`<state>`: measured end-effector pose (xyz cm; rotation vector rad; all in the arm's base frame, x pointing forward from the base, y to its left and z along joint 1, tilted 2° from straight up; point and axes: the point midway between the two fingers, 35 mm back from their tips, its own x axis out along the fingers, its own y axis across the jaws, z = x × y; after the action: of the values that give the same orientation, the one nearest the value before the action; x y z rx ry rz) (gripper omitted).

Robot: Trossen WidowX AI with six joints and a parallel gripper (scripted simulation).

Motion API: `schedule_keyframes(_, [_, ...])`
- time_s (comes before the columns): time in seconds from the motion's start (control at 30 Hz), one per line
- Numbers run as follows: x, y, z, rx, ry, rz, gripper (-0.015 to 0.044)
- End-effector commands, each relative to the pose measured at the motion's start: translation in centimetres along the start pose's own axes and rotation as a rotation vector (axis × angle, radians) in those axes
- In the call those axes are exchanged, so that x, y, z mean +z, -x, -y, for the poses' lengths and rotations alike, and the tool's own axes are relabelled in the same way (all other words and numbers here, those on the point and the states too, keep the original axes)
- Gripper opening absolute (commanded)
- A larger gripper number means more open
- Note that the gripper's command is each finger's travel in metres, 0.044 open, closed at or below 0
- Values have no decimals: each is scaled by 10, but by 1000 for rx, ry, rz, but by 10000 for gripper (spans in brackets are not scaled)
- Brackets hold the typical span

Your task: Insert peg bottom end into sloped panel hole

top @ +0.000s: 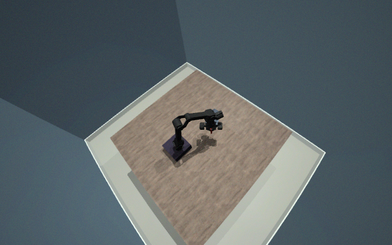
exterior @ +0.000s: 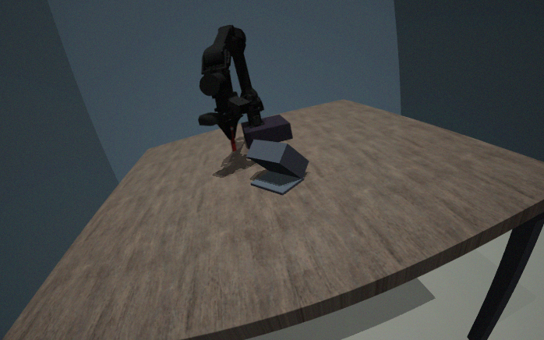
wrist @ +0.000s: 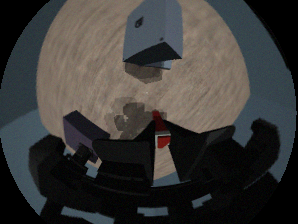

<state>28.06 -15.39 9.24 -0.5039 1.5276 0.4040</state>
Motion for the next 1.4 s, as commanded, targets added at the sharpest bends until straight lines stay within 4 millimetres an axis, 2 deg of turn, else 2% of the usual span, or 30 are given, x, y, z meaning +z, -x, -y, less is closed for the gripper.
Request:
schedule_keyframes(0.0, [2,0,-1,-7,-23,-13,0])
schedule_keyframes(1.37, [30,4,-11,-97,-286,-86,0])
